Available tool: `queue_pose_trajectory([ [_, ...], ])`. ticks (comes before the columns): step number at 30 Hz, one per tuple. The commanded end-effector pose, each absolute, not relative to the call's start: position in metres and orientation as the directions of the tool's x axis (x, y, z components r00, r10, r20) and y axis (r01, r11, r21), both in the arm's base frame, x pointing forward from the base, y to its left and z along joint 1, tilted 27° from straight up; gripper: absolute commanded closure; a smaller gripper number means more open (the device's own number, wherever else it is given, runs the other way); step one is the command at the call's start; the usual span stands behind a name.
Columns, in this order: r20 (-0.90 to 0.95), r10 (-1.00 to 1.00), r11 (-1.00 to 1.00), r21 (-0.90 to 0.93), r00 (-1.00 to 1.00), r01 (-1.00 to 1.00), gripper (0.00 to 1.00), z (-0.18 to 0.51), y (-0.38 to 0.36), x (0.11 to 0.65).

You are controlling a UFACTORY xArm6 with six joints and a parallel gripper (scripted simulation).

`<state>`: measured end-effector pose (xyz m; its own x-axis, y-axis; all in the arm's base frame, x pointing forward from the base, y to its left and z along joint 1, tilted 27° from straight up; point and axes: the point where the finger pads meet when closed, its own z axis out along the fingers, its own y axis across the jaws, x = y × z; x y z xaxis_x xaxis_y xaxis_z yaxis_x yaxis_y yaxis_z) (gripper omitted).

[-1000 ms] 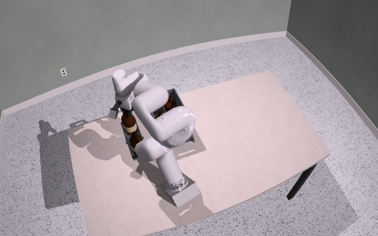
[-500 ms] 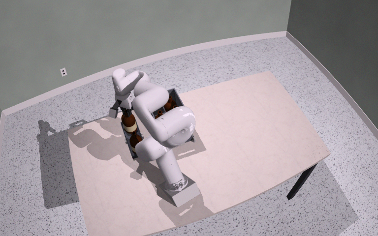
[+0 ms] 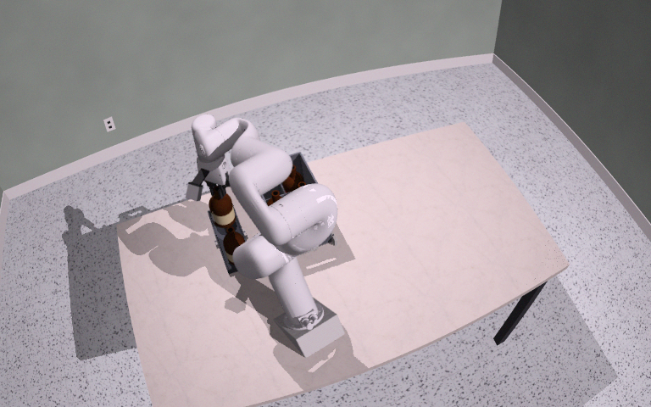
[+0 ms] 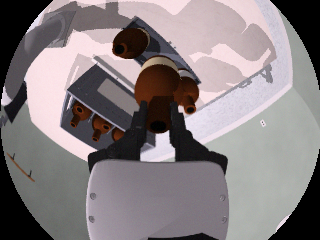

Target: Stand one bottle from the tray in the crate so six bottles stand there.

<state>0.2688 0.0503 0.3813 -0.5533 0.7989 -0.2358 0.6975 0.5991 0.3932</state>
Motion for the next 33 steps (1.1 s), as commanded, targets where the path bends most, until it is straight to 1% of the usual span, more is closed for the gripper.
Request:
queue_pose_trajectory([
  [1, -0.237, 0.799, 0.599, 0.396, -0.552, 0.696, 1.0, 0.388, 0.05, 0.266],
  [33, -0.237, 0.799, 0.599, 0.396, -0.552, 0.696, 1.0, 0.4, 0.049, 0.26],
])
